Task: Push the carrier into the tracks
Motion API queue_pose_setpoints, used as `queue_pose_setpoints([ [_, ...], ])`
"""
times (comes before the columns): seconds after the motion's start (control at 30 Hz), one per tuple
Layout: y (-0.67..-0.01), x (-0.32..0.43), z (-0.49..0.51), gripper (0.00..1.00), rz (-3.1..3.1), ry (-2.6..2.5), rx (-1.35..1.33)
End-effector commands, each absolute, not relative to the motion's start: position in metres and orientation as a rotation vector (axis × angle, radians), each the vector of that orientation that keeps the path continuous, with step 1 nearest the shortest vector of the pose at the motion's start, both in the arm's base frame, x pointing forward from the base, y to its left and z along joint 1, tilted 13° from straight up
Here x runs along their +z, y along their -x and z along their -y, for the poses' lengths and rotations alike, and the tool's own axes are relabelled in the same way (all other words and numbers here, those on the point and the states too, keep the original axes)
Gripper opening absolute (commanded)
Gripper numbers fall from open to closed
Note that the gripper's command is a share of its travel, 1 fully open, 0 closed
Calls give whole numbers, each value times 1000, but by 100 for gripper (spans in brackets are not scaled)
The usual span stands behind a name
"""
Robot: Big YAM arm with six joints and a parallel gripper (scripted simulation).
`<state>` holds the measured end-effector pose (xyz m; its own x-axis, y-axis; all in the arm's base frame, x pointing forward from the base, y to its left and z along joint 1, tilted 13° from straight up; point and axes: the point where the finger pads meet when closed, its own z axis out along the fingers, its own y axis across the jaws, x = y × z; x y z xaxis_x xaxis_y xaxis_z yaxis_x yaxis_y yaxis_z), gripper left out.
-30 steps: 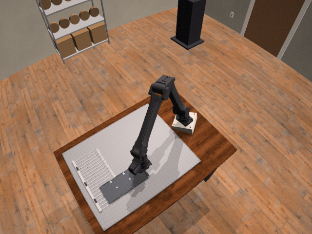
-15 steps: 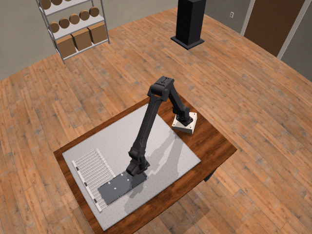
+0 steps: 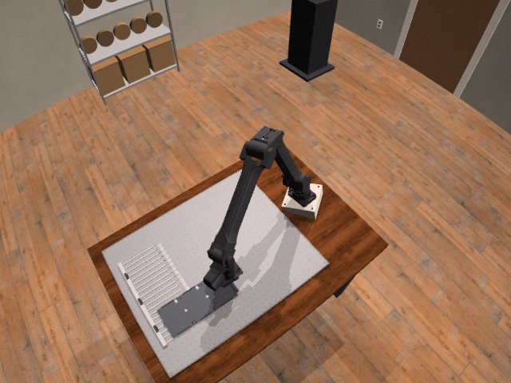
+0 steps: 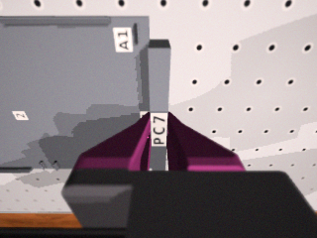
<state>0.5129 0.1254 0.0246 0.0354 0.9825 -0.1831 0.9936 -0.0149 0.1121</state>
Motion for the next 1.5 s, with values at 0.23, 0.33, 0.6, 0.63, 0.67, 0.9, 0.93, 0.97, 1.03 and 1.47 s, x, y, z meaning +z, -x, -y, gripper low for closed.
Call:
queue_pose_setpoints([
  [0.23, -551, 42, -123, 0, -2021, -2085, -9],
  [0.33, -554, 43, -123, 0, -2022, -2086, -11],
  [0.6, -560, 43, -123, 0, -2022, -2086, -11],
  [0.63, -562, 44, -123, 0, -2020, -2085, -6],
  [0.67, -562, 44, -122, 0, -2023, -2086, -13],
  [0.9, -569, 45, -122, 0, -2022, -2085, -10],
  [0.93, -570, 45, -122, 0, -2022, -2085, -10],
  [0.97, -571, 45, -122, 0, -2022, -2085, -11],
  [1.03, -572, 45, -122, 0, -2022, -2086, -12],
  [1.47, -586, 47, -122, 0, -2016, -2082, 3],
])
